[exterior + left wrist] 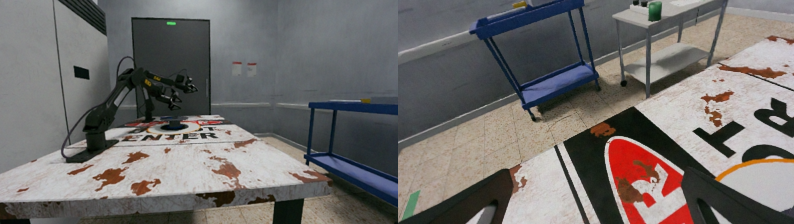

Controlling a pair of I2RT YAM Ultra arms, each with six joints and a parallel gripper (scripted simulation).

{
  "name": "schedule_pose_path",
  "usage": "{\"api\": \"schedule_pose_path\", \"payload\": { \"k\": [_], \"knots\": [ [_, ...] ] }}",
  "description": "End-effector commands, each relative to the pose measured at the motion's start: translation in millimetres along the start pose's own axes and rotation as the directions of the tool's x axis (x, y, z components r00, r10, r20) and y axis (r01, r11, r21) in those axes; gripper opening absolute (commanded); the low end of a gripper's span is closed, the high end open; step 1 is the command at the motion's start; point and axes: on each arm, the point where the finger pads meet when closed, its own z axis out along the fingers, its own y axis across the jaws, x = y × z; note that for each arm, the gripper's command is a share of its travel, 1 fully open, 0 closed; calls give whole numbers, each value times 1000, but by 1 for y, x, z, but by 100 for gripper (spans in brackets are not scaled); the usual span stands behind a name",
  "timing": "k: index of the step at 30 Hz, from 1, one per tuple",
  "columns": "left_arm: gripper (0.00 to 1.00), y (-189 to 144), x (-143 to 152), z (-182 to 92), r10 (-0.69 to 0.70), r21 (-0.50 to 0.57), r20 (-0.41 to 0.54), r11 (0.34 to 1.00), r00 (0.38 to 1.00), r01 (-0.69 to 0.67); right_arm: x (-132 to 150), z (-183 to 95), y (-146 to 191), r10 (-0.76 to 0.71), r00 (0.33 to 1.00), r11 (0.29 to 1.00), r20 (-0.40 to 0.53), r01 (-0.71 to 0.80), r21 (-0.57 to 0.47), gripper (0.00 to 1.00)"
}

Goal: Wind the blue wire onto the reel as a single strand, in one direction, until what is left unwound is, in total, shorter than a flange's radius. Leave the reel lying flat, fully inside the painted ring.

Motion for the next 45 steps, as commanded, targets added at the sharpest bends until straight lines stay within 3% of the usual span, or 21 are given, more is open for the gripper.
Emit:
{"api": "schedule_pose_path", "payload": {
  "k": [1, 15, 20, 25, 30, 32, 39, 45],
  "knots": [
    [100, 3, -10, -5, 3, -18, 22, 1000, 1000, -2, -15, -10, 12, 6, 1000, 999, -11, -7, -32, 100],
    [100, 17, -29, -25, -39, -121, 60, 992, 997, 46, -61, -61, 37, -158, 979, 967, -127, 128, -219, 100],
    [100, 26, -42, -40, -67, -187, 93, 979, 993, 84, -91, -100, 47, -279, 949, 904, -147, 208, -372, 100],
    [100, 36, -56, -59, -97, -255, 137, 958, 986, 130, -122, -147, 49, -405, 908, 789, -108, 288, -542, 100],
    [100, 44, -68, -78, -125, -316, 186, 932, 975, 180, -150, -196, 43, -503, 864, 630, -8, 360, -688, 100],
    [100, 44, -68, -78, -125, -316, 186, 932, 975, 180, -150, -196, 43, -503, 864, 630, -8, 360, -688, 100],
    [100, 53, -82, -102, -154, -377, 251, 894, 956, 243, -177, -253, 25, -561, 810, 399, 171, 445, -802, 100],
    [100, 57, -89, -116, -167, -406, 289, 870, 943, 279, -189, -283, 12, -559, 778, 260, 288, 494, -830, 100]
  ]
}}
